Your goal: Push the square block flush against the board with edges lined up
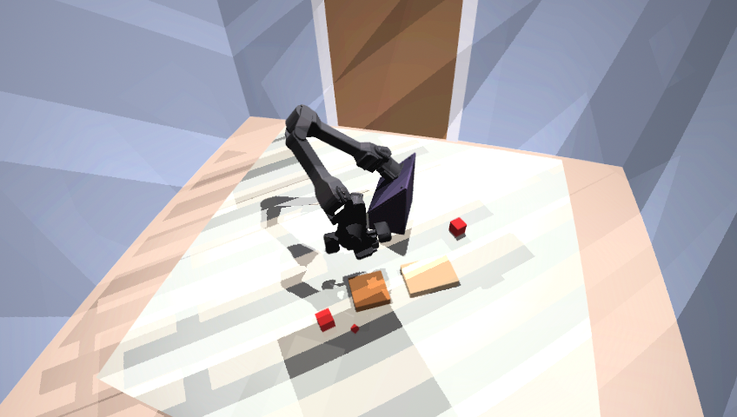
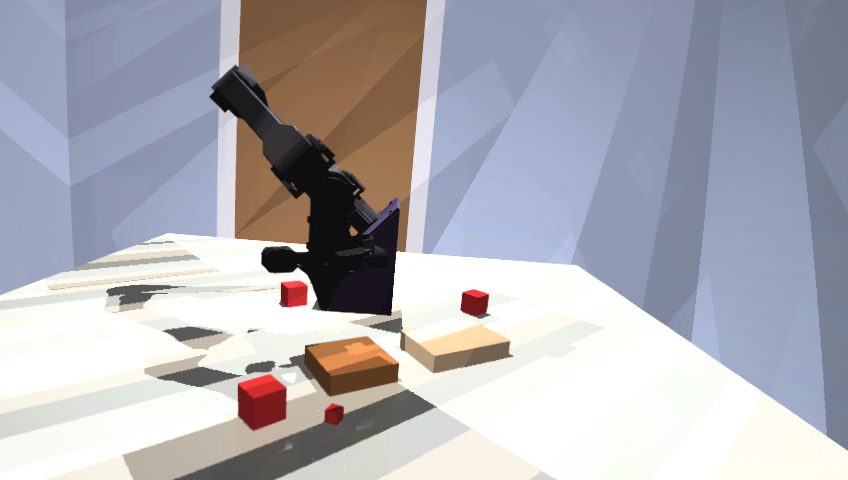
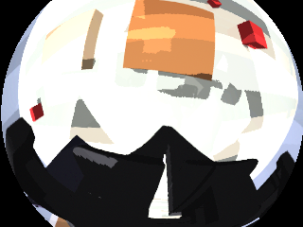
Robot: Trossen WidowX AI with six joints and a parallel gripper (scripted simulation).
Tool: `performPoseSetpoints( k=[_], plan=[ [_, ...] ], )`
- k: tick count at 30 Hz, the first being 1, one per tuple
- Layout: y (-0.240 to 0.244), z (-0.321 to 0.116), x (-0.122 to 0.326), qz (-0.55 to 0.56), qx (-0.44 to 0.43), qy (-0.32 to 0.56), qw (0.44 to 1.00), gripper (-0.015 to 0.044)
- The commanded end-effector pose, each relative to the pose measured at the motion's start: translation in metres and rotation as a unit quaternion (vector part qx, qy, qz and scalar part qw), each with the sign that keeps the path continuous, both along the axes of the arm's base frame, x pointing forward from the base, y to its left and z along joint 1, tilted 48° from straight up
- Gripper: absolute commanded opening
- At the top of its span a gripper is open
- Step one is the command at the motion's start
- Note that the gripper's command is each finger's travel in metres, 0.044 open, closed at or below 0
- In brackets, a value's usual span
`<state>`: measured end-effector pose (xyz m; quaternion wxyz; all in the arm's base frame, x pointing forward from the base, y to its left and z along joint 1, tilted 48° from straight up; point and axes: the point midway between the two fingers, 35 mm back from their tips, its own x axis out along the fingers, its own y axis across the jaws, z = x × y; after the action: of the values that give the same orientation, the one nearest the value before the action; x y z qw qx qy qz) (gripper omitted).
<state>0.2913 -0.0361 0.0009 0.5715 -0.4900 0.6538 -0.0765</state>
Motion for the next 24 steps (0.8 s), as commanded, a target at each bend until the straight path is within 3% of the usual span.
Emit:
performPoseSetpoints(
  k=[1,12,24],
  plan=[
    [0.0,0.0,0.001,-0.002,0.0,-0.002,1.0,0.0],
    [0.004,0.005,0.032,-0.121,0.026,-0.129,0.984,0.0],
    [0.007,0.009,0.066,-0.256,0.053,-0.271,0.926,0.0]
  ],
)
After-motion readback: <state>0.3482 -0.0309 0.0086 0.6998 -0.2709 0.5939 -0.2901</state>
